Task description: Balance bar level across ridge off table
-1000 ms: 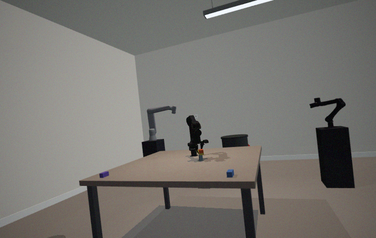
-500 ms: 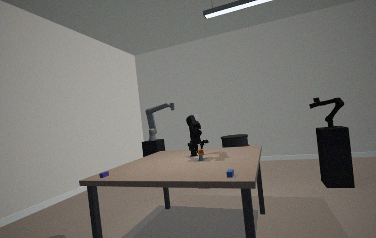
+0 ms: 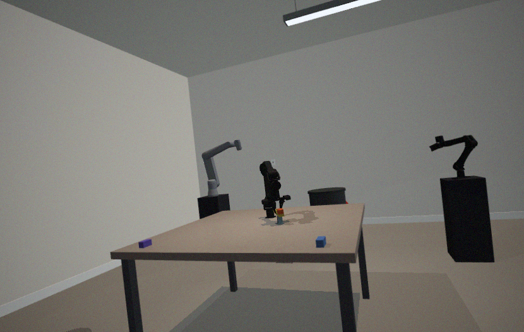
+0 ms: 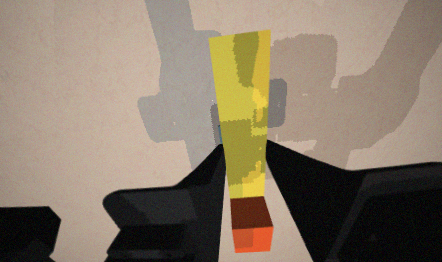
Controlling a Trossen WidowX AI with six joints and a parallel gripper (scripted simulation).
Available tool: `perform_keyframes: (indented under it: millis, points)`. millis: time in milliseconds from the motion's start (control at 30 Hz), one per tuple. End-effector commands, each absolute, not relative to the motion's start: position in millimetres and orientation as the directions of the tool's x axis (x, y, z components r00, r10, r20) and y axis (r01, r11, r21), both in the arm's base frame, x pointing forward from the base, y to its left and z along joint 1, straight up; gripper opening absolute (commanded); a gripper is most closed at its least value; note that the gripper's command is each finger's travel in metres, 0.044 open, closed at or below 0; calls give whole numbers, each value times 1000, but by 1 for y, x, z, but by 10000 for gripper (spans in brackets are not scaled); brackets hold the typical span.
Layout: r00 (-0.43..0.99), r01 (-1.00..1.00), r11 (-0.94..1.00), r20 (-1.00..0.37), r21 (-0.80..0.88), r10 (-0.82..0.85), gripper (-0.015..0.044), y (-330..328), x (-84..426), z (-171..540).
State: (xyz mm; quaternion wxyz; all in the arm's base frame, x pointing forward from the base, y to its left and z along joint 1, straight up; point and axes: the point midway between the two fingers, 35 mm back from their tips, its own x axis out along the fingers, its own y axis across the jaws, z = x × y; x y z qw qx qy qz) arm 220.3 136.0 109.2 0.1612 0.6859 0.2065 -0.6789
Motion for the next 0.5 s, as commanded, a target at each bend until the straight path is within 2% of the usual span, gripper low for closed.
perform_keyframes:
  millis: [0,467]
  points:
    - [-6,496,-866,-998,-60,65,0,136,221,108]
    - [-6,496,-866,-998,-60,65,0,136,221,107]
